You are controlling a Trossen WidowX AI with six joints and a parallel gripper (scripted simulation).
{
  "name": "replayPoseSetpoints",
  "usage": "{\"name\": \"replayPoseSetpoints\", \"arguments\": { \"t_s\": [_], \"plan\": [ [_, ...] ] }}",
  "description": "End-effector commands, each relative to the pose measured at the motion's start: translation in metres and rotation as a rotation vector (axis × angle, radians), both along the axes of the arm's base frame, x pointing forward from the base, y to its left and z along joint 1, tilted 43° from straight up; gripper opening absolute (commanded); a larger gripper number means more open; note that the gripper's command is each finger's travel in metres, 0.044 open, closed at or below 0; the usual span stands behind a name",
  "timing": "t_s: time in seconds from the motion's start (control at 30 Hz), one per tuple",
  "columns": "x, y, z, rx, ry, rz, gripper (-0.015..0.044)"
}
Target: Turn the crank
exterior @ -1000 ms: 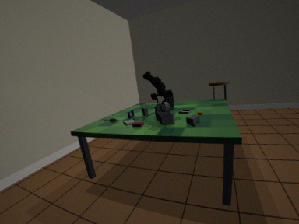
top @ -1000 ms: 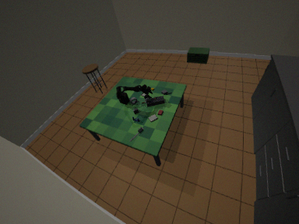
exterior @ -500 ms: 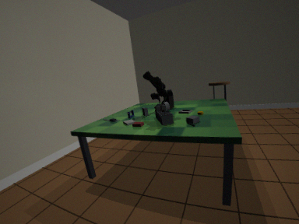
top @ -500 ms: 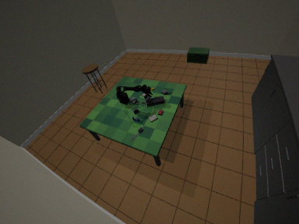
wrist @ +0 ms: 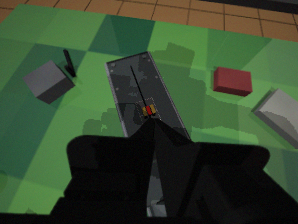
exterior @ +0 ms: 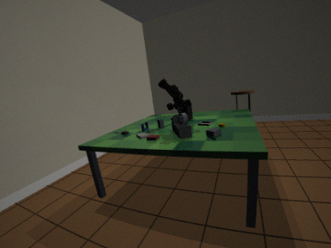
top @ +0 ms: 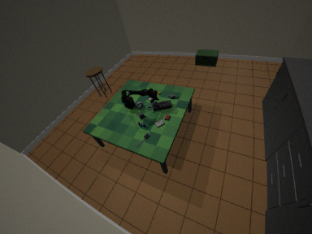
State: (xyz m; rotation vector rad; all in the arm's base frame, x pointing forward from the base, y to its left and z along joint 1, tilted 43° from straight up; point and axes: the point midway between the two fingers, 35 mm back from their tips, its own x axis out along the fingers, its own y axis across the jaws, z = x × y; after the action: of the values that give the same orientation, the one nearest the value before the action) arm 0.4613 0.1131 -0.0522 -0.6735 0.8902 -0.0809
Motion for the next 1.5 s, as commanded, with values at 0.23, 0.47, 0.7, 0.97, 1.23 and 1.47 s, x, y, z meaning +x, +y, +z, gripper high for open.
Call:
{"name": "replayPoseSetpoints", "arguments": {
  "t_s": [0.23,0.47,0.7,0.97,1.23,1.47],
  "plan": [
    [0.0000,-0.0001,0.0000,0.000,0.000,0.000,0.0000],
    [0.0000,-0.0001,0.0000,0.000,0.000,0.000,0.0184],
    [0.0000,-0.0001,0.0000,0.000,0.000,0.000,0.0367],
    [0.0000,-0.0001,0.0000,0.000,0.000,0.000,0.0335],
    [0.0000,-0.0001,0.0000,0.000,0.000,0.000,0.0125],
    [0.0000,-0.0001,0.0000,0.000,0.000,0.000,0.0000]
  ]
}}
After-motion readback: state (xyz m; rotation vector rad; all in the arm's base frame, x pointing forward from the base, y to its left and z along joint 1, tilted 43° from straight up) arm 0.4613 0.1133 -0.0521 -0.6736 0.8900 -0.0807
